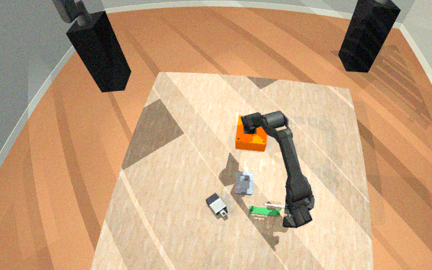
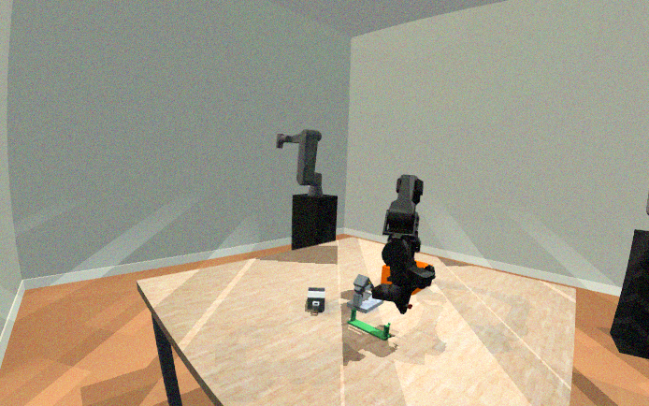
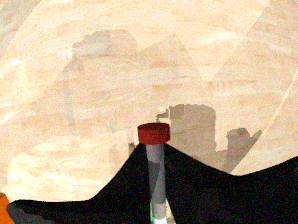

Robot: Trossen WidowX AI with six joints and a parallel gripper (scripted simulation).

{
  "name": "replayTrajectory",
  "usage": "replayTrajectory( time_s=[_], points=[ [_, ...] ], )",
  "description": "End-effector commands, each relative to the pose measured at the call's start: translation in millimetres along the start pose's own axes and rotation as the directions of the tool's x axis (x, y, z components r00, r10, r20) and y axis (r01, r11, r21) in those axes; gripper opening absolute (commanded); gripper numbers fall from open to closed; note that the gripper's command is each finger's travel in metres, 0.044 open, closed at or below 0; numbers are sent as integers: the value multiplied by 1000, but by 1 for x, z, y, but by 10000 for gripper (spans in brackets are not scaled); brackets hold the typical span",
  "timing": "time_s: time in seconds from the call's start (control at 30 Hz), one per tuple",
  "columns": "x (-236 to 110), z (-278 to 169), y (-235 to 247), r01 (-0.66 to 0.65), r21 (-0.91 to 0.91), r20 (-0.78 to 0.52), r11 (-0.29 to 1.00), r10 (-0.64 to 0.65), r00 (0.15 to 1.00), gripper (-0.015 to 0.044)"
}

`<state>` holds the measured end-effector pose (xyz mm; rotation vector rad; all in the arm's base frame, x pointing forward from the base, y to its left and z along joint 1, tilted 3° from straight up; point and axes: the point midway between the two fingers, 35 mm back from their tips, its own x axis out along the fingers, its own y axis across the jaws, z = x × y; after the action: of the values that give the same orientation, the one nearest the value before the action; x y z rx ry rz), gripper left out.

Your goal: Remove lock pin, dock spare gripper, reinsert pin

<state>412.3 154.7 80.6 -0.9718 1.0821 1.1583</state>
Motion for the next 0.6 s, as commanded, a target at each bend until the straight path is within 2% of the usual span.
replayTrajectory(
  time_s=[0.0,0.57],
  points=[
    [2,1,-4,0,9,0,1000,0,1000,0],
    [26,-4,-5,9,7,4,1000,-9,1000,0]
  ],
)
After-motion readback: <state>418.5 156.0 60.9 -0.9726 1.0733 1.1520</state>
